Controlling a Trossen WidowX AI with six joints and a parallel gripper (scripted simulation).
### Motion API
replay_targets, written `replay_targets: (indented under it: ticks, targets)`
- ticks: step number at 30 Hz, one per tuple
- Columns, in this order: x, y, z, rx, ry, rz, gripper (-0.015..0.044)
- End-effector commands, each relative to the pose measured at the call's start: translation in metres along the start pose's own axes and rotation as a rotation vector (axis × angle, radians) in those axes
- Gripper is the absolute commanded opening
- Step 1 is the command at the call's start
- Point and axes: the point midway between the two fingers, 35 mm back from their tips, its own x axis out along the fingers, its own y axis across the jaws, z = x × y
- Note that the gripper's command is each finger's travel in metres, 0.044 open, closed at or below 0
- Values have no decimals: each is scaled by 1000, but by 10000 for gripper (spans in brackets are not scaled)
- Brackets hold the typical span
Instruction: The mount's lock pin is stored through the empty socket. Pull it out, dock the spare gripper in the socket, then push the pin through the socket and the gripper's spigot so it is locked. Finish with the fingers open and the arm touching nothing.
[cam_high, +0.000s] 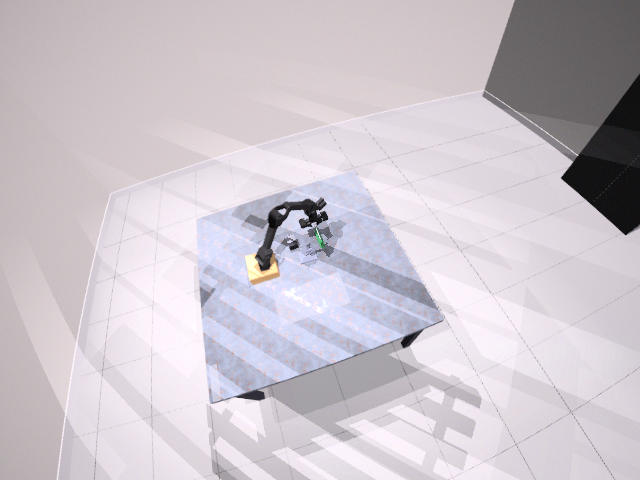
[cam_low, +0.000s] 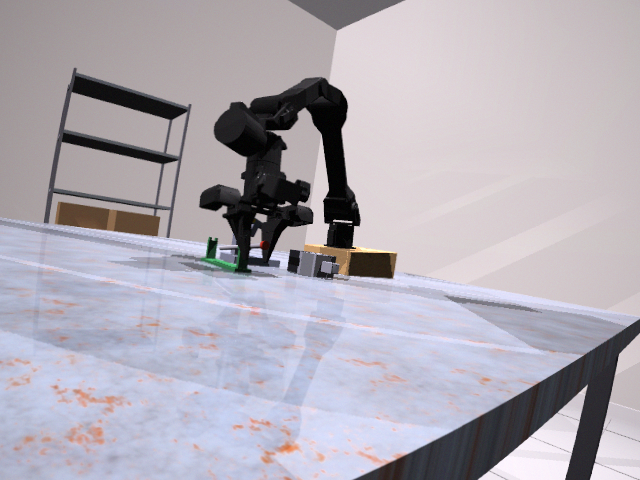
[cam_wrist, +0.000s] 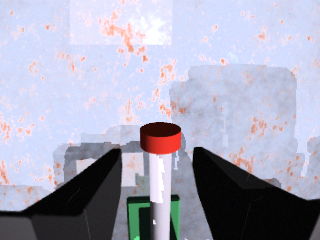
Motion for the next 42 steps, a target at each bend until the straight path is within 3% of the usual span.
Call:
replay_targets:
  ticks: [1, 29, 34, 40, 42]
  targets:
    - [0, 0, 0, 0, 0, 0, 200]
    - [-77, -4, 14, -6, -5, -8, 200]
    - [-69, -3, 13, -6, -5, -9, 331]
    - [-124, -5, -35, -9, 35, 27, 180]
    - [-132, -4, -42, -9, 40, 33, 180]
